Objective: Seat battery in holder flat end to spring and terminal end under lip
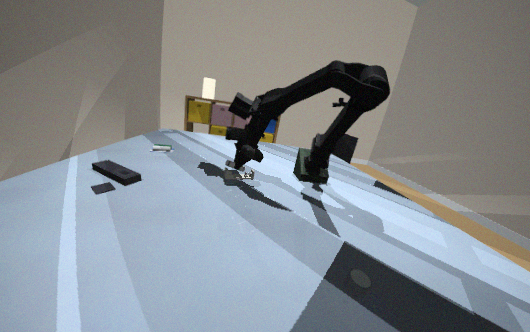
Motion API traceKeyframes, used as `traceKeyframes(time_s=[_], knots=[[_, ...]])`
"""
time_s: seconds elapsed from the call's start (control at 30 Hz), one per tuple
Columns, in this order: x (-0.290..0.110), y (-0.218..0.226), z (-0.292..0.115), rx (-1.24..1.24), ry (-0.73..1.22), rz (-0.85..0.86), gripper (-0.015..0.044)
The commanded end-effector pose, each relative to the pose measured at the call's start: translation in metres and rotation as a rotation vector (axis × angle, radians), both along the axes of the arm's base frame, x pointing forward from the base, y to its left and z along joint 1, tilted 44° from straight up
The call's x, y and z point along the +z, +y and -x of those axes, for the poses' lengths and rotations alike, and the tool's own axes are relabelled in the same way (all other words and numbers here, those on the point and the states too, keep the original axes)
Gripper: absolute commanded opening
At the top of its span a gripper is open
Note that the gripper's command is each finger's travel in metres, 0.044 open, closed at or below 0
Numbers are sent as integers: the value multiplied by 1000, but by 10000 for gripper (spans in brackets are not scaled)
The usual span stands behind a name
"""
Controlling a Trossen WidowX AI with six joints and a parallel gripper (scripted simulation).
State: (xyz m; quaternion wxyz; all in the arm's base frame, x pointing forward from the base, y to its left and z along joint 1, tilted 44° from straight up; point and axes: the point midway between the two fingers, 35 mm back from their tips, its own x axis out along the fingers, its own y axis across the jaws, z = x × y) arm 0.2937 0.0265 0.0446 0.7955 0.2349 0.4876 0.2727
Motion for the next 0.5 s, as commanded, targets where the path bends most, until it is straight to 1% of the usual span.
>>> traceKeyframes(time_s=[0.0, 0.47], knots=[[-1, 2, 1, -17, -16, -10, 59], [-4, 5, 4, -69, -68, -23, 59]])
